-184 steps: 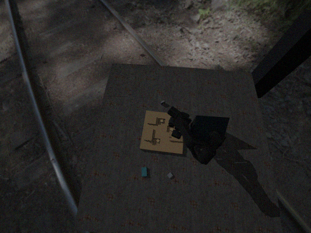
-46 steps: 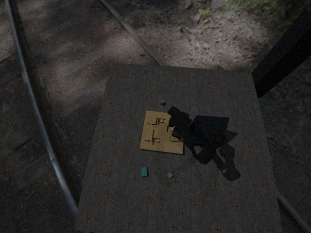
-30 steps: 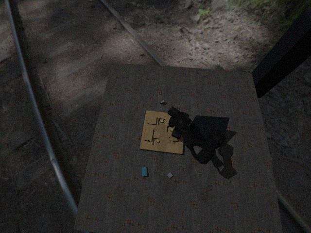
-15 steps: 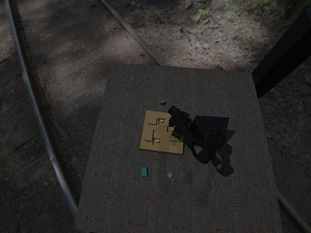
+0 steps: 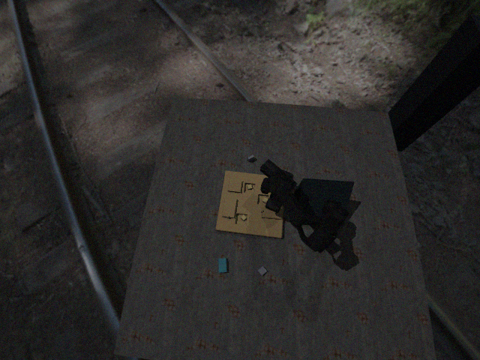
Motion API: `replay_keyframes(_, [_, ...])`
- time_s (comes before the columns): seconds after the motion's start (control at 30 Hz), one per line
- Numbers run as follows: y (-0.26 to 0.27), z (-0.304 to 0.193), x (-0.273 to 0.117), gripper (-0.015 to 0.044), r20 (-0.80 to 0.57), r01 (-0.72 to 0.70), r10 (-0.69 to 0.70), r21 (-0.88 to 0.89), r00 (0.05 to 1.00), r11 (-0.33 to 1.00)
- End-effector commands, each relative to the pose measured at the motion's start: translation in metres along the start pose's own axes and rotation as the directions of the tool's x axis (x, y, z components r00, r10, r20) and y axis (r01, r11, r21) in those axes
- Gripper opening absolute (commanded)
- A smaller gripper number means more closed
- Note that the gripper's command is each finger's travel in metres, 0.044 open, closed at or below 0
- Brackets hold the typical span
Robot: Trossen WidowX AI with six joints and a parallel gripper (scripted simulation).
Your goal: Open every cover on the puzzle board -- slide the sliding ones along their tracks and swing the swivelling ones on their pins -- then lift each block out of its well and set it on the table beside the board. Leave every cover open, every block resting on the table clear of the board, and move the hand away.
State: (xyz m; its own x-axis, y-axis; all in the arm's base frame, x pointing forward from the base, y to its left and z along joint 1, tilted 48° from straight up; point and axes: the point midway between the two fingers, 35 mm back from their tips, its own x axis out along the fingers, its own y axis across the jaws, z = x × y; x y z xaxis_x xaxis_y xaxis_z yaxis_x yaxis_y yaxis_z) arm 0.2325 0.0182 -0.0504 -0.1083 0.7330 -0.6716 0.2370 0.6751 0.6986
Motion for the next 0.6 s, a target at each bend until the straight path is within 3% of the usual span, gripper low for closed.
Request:
replay_keyframes(0.0, [0.001, 0.001, -0.008, 0.008, 0.005, 0.005, -0.005, -0.009, 1.0, 1.0])
replay_keyframes(0.57, [0.001, 0.001, -0.036, 0.008, 0.004, 0.005, -0.005, -0.007, 1.0, 1.0])
